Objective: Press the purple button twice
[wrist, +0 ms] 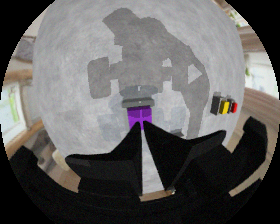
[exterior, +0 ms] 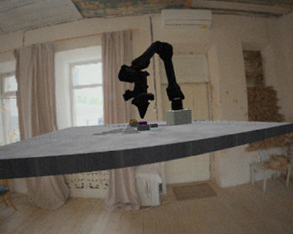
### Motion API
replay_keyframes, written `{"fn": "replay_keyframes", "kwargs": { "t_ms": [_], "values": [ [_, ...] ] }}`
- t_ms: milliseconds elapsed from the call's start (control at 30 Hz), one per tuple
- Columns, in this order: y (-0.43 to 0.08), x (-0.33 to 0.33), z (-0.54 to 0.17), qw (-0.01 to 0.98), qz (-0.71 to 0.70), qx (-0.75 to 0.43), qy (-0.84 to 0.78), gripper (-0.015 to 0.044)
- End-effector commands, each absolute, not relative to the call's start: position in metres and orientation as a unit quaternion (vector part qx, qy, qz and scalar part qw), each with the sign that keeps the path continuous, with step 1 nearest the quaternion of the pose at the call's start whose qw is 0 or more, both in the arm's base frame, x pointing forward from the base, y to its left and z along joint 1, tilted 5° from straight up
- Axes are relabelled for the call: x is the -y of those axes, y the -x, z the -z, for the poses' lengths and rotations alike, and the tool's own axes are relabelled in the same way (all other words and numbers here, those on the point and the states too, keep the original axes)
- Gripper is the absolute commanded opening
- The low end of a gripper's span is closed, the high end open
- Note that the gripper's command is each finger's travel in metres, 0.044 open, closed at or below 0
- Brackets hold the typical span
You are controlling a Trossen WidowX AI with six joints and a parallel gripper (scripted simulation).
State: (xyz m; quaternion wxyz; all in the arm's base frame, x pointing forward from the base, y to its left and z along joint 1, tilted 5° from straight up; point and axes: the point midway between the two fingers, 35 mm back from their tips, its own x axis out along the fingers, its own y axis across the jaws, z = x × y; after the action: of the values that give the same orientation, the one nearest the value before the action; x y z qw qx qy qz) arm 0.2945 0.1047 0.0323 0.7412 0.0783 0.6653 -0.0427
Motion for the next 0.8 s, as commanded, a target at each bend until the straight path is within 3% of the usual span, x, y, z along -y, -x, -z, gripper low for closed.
{"fn": "replay_keyframes", "kwargs": {
  "t_ms": [0,767],
  "values": [
    [-0.294,-0.105,-0.023,0.739,0.040,-0.668,-0.078,0.0020],
    [-0.294,-0.106,-0.009,0.739,0.040,-0.668,-0.078,0.0020]
  ]
}}
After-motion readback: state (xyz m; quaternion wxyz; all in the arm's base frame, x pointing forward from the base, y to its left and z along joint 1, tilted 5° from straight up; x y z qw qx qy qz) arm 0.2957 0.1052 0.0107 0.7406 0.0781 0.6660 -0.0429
